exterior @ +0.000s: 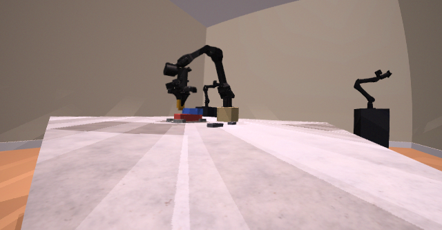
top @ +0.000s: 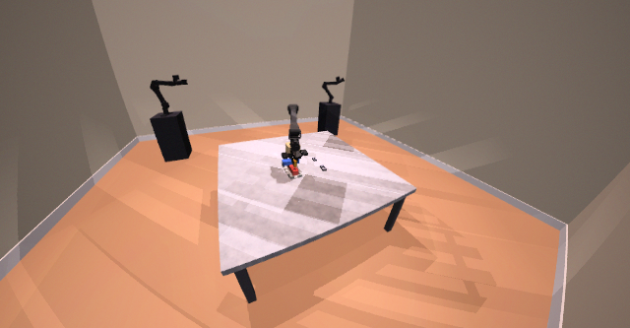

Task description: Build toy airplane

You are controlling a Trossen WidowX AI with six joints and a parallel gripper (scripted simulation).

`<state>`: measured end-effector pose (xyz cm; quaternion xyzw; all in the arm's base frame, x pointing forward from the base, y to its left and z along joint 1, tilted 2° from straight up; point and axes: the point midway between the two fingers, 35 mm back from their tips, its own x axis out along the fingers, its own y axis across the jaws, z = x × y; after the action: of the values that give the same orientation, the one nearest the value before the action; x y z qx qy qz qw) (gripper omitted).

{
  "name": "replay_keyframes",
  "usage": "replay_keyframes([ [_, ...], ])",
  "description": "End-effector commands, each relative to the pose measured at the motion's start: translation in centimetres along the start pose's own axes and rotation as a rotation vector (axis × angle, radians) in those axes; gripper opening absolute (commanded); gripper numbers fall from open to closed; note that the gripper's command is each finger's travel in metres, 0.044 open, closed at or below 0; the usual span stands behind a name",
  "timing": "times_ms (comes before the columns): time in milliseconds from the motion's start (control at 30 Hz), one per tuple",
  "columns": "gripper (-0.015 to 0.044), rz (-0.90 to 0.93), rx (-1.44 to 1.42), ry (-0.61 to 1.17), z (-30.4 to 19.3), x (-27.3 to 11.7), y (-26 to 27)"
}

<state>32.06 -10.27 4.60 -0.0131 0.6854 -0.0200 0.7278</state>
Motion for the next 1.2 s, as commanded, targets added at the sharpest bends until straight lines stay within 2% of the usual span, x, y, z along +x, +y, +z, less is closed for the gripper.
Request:
replay_keyframes([
  [0, 0.0065, 0.003, -0.003, 0.008, -0.1, 0.9, 0.0],
  [567, 0.0065, 0.002, -0.003, 0.008, -0.1, 2.5, 0.0],
  [733, 0.0031, 0.001, 0.000, 0.005, -0.1, 2.3, 0.0],
  [767, 0.0005, 0.001, 0.000, 0.005, -0.1, 2.3, 0.0],
  [900, 0.0000, 0.001, 0.000, 0.005, -0.1, 2.3, 0.0],
  [1167, 0.0210, 0.001, 0.000, 0.005, -0.1, 2.3, 0.0],
])
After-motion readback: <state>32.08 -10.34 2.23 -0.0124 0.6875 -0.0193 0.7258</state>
